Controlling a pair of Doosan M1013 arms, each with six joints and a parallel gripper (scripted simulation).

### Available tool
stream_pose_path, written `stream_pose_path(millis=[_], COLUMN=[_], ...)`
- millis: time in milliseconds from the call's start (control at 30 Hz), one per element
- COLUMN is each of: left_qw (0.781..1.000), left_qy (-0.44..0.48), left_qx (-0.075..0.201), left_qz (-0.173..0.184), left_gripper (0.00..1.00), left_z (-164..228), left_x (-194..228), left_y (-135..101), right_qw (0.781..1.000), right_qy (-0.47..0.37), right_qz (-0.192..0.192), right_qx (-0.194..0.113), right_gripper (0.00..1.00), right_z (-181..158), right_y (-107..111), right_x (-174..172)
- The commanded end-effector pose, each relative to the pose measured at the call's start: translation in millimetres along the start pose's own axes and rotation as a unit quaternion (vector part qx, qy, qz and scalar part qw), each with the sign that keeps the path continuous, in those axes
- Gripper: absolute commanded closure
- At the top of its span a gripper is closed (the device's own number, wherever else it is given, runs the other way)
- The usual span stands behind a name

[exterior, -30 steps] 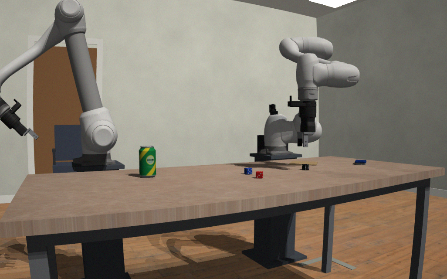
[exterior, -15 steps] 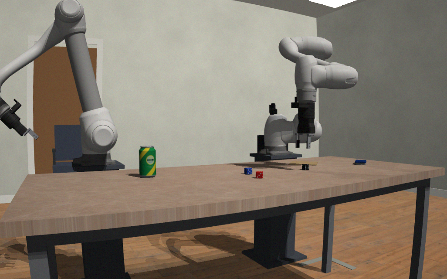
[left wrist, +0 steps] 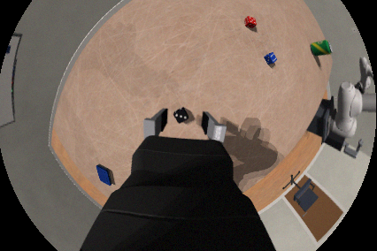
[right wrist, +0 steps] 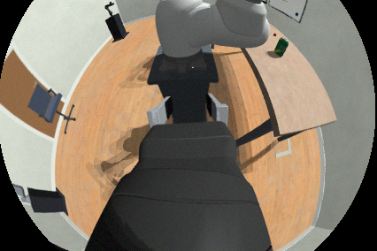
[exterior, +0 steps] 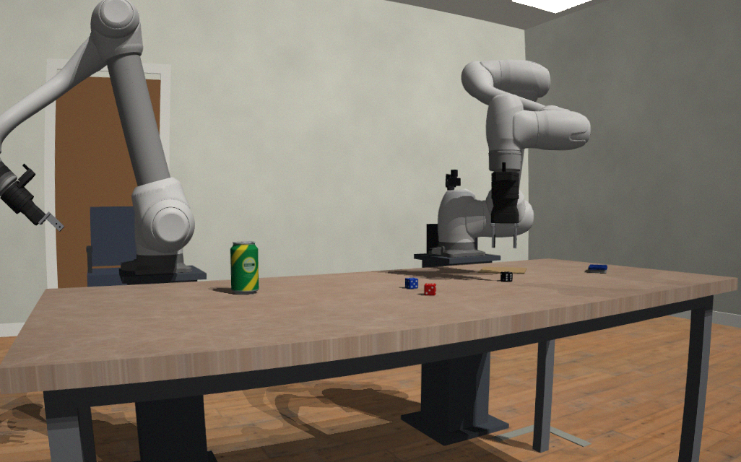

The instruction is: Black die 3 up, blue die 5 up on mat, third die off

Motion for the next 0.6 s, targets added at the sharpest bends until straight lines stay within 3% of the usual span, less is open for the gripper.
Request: stream_pose_path(millis=[0, 333, 567], left_qw=[0.999, 0.969, 0.947], left_qy=[0.051, 0.247, 0.32], left_qx=[0.004, 0.004, 0.004], left_qz=[0.001, 0.002, 0.002], left_gripper=[0.0, 0.0, 0.0], left_z=[-1.0, -6.9, -9.0], left_x=[-0.6, -8.2, -12.1], left_y=[0.1, -4.6, -6.4], right_qw=[1.0, 1.0, 1.0], right_qy=[0.0, 0.0, 0.0], right_qz=[0.0, 0.0, 0.0], right_qx=[0.0, 0.0, 0.0], right_gripper=[0.0, 0.0, 0.0], right_z=[0.1, 0.1, 0.1], right_y=[0.4, 0.4, 0.4], right_x=[0.1, 0.1, 0.1])
Point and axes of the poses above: on each arm, the point where the finger pads meet when closed, its own y axis back along the fingers, its own z axis across the jaws, x = y × z, the point moved 5 cm from there along y, back along the fingers, and after that the axes turned 13 degrees about y, right-handed, at the moved point
